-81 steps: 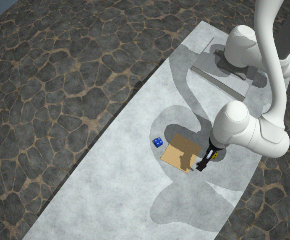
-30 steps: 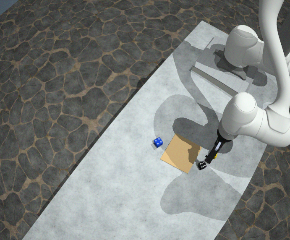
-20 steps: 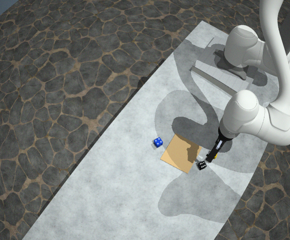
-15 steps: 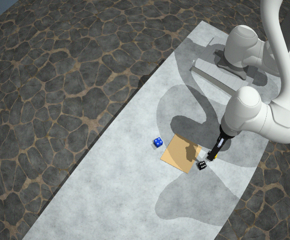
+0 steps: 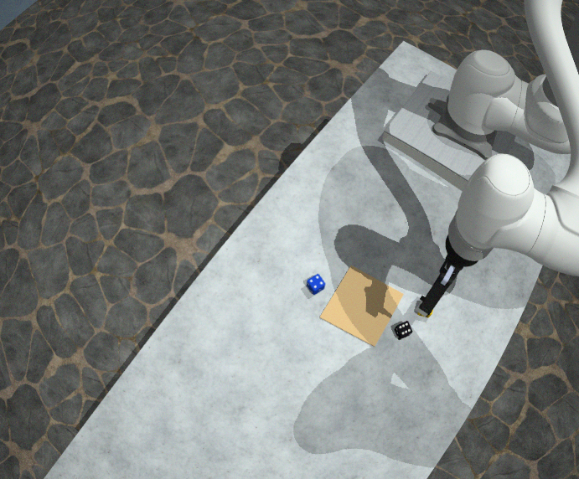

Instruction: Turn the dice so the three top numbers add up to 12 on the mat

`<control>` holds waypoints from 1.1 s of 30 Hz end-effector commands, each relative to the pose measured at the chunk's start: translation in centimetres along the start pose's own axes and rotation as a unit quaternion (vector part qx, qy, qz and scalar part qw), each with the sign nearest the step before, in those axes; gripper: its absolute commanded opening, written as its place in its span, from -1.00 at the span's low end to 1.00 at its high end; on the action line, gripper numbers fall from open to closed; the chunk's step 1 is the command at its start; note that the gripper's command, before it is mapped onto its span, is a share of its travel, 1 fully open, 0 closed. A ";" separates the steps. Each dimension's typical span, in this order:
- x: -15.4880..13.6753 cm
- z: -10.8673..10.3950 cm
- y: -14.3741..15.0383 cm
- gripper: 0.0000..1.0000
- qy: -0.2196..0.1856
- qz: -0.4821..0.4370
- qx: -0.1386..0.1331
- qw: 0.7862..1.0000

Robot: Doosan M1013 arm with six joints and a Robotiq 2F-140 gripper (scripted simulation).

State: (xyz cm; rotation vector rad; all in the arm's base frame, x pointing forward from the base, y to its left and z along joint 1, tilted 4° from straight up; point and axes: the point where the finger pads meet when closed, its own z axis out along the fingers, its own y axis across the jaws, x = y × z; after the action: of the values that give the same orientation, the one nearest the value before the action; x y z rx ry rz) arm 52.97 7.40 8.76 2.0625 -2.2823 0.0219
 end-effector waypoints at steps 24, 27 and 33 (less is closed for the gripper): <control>22.0 0.5 -9.7 1.00 0.000 0.185 0.000 0.983; 22.7 0.5 -9.8 1.00 0.000 0.190 0.000 0.982; 22.7 0.5 -9.8 1.00 0.000 0.190 0.000 0.982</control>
State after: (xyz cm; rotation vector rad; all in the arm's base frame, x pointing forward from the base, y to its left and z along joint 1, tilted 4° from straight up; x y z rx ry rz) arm 60.46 -16.18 9.26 1.5931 -2.6359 0.0406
